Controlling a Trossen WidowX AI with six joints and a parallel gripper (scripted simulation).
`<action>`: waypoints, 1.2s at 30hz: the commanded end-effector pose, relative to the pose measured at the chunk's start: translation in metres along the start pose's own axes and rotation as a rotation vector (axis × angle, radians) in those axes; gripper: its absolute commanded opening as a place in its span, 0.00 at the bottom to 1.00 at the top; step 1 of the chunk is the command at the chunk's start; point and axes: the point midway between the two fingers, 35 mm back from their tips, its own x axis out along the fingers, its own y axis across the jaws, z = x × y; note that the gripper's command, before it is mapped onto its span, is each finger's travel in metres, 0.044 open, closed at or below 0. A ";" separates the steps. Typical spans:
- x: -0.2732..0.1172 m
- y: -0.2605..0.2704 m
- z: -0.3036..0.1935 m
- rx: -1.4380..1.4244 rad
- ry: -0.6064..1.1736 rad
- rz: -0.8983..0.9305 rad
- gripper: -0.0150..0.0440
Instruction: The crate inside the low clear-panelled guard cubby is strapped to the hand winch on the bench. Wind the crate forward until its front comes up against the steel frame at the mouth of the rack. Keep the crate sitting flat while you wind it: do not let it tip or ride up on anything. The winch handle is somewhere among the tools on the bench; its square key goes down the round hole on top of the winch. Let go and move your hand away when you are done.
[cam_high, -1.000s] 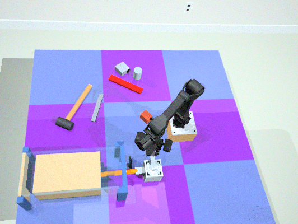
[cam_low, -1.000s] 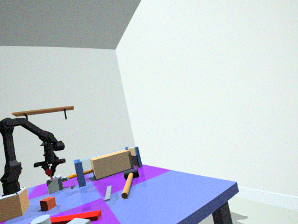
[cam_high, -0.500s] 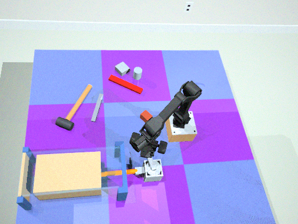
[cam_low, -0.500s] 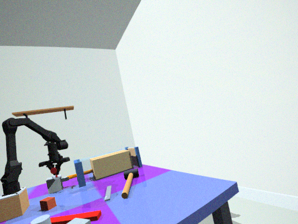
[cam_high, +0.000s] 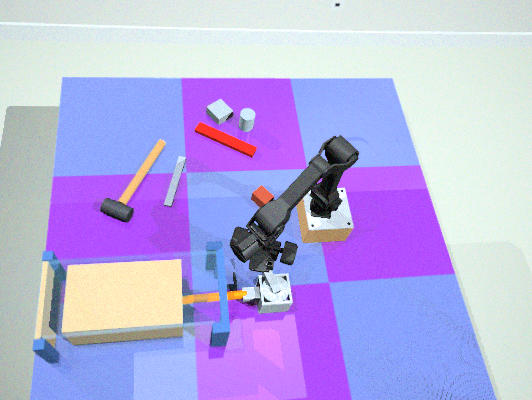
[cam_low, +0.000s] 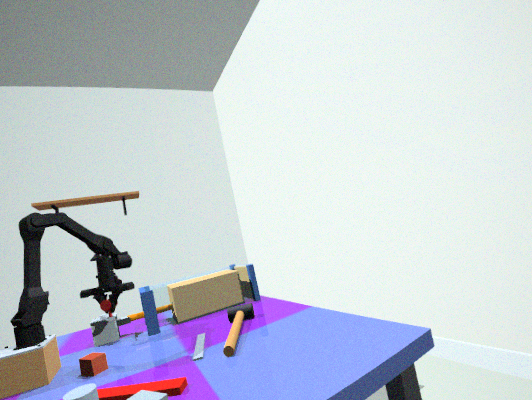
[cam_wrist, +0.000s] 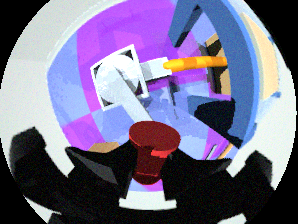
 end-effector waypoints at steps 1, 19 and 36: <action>-0.002 -0.014 0.017 0.000 -0.041 -0.036 0.25; -0.003 -0.023 0.033 0.000 -0.043 -0.037 0.25; -0.005 -0.028 0.049 0.000 -0.044 -0.038 0.25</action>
